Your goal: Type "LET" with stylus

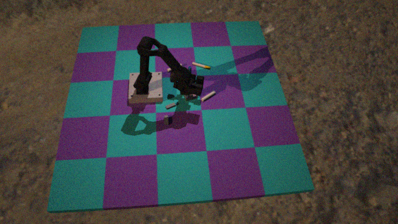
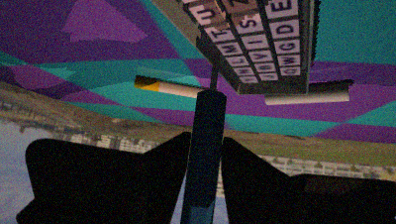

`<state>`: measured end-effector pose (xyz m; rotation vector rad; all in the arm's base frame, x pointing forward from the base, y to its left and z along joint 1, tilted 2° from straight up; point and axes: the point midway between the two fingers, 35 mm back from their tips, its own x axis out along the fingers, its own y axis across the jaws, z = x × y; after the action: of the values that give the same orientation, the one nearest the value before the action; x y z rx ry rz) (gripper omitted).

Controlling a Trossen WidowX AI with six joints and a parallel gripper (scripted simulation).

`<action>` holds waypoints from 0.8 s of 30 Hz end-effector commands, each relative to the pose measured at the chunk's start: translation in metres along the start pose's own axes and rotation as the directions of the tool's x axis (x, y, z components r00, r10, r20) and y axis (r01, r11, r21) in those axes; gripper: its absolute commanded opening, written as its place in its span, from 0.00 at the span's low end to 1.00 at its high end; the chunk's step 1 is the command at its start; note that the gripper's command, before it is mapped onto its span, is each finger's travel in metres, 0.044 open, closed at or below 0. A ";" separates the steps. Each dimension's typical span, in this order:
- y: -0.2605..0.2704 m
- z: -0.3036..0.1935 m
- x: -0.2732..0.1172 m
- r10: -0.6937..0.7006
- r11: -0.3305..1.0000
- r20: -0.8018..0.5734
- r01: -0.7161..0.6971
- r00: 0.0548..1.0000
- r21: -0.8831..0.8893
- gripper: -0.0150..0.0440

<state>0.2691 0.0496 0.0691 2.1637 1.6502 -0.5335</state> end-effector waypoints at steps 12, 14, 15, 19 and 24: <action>-0.001 0.007 0.005 -0.002 1.000 -0.004 0.002 1.000 0.008 0.39; -0.001 0.008 0.005 -0.002 1.000 -0.004 0.002 1.000 0.008 0.39; -0.001 0.008 0.005 -0.002 1.000 -0.004 0.002 1.000 0.008 0.39; -0.001 0.009 0.006 -0.002 1.000 -0.004 0.002 1.000 0.008 0.39; -0.001 0.012 0.007 -0.002 1.000 -0.004 0.002 1.000 0.008 0.39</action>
<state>0.2696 0.0494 0.0577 2.1640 1.6506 -0.5342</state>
